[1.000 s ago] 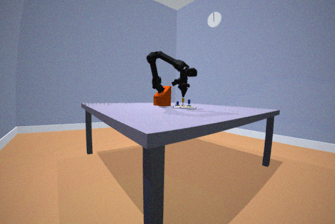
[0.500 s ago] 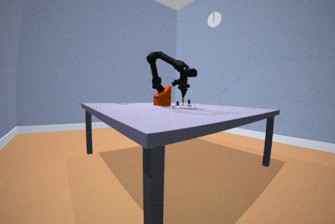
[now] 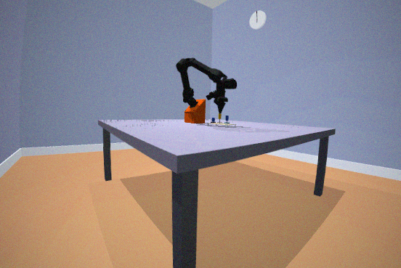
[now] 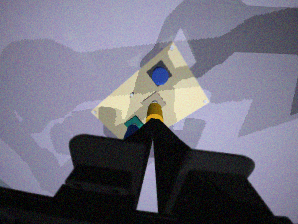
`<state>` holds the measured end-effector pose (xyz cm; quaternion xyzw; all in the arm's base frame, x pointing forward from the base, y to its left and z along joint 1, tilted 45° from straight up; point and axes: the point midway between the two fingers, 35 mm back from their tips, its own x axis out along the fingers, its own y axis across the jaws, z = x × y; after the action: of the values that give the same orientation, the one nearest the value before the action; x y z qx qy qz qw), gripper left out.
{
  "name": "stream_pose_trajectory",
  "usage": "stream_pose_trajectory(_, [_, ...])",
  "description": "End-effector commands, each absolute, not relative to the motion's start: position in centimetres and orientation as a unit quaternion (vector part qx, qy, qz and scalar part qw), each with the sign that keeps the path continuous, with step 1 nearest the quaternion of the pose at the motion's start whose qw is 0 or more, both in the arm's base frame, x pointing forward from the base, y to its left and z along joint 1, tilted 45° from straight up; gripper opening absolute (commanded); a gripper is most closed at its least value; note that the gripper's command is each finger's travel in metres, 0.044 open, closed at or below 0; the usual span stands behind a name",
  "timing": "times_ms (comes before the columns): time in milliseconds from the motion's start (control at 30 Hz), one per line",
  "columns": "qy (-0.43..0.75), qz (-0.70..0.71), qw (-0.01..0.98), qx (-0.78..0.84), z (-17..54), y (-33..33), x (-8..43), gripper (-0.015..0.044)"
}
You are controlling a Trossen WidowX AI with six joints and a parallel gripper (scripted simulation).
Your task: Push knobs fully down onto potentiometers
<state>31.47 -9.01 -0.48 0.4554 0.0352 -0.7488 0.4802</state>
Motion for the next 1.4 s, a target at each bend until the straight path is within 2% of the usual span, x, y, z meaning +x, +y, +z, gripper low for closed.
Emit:
stream_pose_trajectory(0, [0.035, -0.749, 0.482, 0.453, -0.43, -9.04, 31.45, 0.0])
stream_pose_trajectory(1367, [0.035, -0.749, 0.482, 0.453, -1.27, -9.86, 31.3, 0.0])
